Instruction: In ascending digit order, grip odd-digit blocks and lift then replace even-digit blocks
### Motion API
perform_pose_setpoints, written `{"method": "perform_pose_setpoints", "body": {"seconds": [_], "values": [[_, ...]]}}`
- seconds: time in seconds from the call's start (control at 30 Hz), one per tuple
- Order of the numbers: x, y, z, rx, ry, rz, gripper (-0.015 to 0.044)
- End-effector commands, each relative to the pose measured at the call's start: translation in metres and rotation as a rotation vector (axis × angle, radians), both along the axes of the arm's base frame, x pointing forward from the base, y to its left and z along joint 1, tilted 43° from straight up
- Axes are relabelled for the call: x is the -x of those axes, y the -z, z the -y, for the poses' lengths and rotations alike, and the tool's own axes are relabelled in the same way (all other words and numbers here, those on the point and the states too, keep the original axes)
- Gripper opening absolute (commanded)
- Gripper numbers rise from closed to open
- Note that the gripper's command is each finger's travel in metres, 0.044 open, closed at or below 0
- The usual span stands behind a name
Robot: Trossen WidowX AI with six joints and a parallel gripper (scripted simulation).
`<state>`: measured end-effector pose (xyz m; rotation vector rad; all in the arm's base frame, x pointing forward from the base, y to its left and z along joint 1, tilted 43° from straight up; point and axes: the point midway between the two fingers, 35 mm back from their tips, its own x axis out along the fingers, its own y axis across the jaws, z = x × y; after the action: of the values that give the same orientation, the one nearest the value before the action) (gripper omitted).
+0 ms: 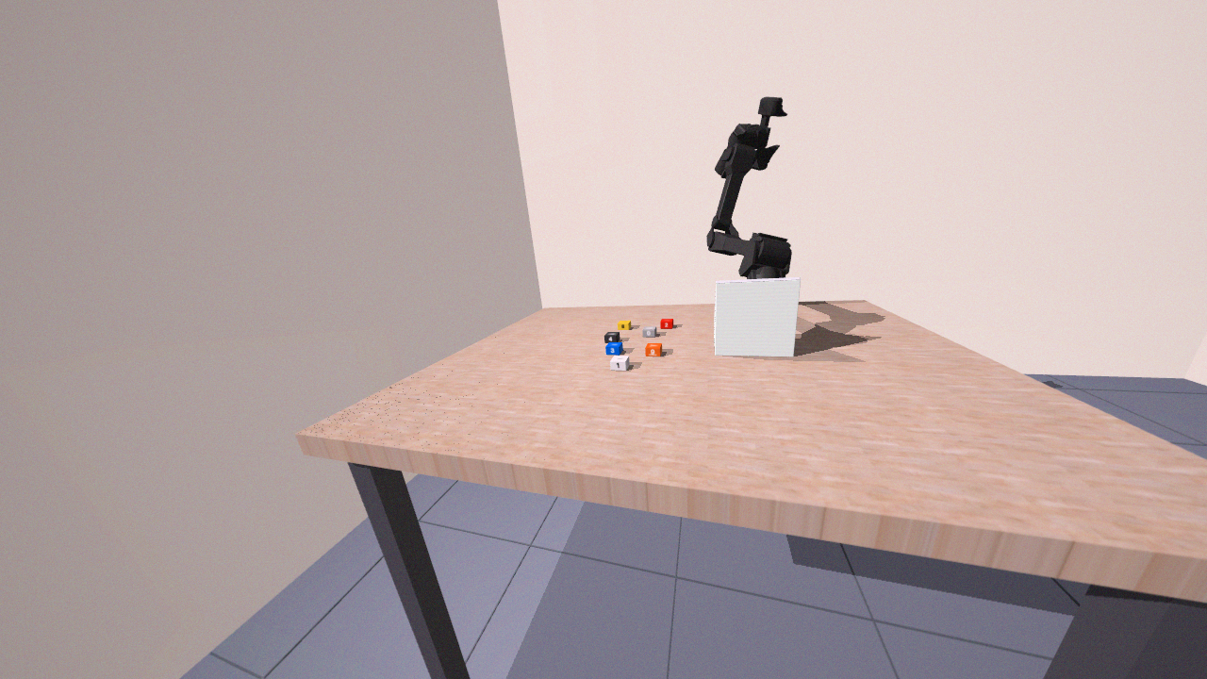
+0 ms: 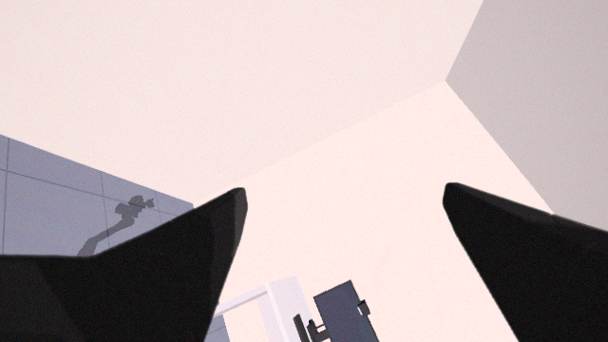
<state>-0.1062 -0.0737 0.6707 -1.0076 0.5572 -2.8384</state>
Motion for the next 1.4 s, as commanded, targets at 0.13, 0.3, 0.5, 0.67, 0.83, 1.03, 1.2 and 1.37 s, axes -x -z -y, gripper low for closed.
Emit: {"method": "perform_pose_setpoints", "body": {"seconds": [0.13, 0.3, 0.5, 0.67, 0.83, 1.03, 1.2, 1.37], "values": [[0.004, -0.006, -0.092, 0.208, 0.216, -0.088, 0.04], [-0.009, 0.001, -0.159, 0.353, 0.396, -0.16, 0.04], [-0.058, 0.028, -0.254, 0.575, 0.704, -0.277, 0.04], [-0.116, 0.065, -0.313, 0.747, 0.969, -0.371, 0.04], [-0.184, 0.112, -0.348, 0.916, 1.237, -0.458, 0.04], [-0.269, 0.18, -0.358, 1.131, 1.566, -0.55, 0.04], [-0.335, 0.243, -0.339, 1.332, 1.837, -0.611, 0.04], [-0.387, 0.308, -0.296, 1.566, 2.095, -0.652, 0.04]]}}
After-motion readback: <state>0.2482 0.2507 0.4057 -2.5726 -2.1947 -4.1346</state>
